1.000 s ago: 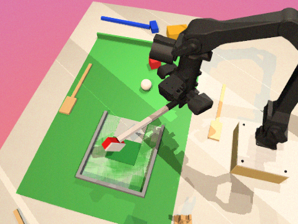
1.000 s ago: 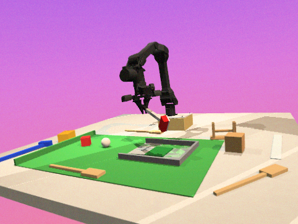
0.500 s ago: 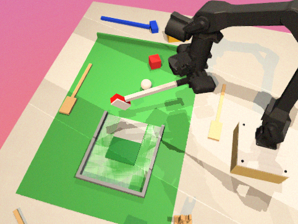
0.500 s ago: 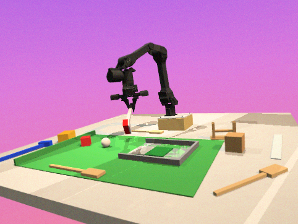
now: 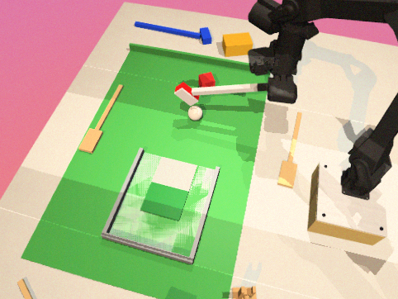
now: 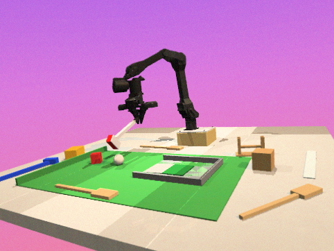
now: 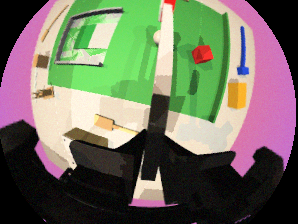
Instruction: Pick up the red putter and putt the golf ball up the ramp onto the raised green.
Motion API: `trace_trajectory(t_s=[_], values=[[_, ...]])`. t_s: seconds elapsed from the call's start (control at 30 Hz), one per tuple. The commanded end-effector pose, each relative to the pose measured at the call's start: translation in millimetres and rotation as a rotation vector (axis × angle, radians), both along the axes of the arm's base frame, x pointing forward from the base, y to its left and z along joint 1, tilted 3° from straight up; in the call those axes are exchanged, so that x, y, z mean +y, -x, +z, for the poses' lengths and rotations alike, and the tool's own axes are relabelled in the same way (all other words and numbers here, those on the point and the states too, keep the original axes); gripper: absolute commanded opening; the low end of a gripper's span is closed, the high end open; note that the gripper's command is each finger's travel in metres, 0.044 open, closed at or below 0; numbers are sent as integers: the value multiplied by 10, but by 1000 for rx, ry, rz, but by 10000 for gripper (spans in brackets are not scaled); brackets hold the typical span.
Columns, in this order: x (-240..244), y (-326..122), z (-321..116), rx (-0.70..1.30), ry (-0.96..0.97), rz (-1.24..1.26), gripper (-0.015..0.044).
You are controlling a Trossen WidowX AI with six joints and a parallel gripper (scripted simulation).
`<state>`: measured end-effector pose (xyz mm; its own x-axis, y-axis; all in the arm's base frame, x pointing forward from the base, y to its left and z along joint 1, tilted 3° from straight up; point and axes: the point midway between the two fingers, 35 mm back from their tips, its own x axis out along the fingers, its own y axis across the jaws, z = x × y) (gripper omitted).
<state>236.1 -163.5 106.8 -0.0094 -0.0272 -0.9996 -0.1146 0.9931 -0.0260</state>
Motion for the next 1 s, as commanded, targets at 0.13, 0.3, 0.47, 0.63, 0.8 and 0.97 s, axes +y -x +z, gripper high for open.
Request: trace_trajectory(t_s=[0.13,0.3,0.47,0.63,0.8,0.97], values=[[-252,178,78,0,28,-136,0],[-256,176,35,0,28,-136,0],[-269,177,-158,0,28,-136,0],[-273,187,-323,0,28,-136,0],[-275,187,-349,0,28,-136,0],[-280,186,-424,0,28,-136,0]])
